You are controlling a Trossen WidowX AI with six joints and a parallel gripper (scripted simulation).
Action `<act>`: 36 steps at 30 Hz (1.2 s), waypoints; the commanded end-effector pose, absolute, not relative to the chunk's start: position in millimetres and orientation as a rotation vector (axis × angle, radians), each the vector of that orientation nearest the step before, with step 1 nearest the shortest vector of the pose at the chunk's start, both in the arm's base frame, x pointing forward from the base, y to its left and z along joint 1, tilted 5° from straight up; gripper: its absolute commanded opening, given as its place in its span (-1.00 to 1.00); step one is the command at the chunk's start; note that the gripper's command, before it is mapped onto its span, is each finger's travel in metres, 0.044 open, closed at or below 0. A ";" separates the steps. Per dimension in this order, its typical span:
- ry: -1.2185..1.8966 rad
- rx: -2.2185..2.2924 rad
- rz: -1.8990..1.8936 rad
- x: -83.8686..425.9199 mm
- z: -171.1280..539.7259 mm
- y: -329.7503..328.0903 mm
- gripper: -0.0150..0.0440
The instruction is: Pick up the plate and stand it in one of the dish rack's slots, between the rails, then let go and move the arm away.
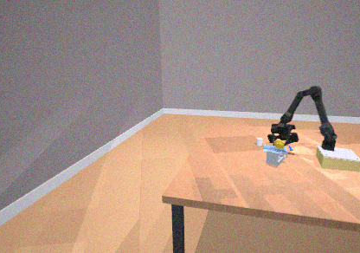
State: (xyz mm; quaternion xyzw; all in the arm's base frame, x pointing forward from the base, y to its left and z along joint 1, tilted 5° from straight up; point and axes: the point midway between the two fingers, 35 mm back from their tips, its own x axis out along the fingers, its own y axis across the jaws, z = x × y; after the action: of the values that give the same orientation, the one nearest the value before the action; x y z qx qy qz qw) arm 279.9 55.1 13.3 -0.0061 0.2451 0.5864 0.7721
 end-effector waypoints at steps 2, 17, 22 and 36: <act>0.352 -0.061 1.267 277.6 13.8 51.8 -0.49; 0.206 -0.112 1.244 276.1 15.0 47.9 -0.49; 0.209 -0.112 1.245 276.3 8.3 50.4 -0.49; 0.212 -0.123 1.244 275.6 -16.4 62.5 -0.49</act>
State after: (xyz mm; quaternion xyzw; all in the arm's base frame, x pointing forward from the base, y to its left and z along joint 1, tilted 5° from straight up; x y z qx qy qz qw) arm 277.2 59.7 -13.2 -0.0603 0.0994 0.5812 0.8054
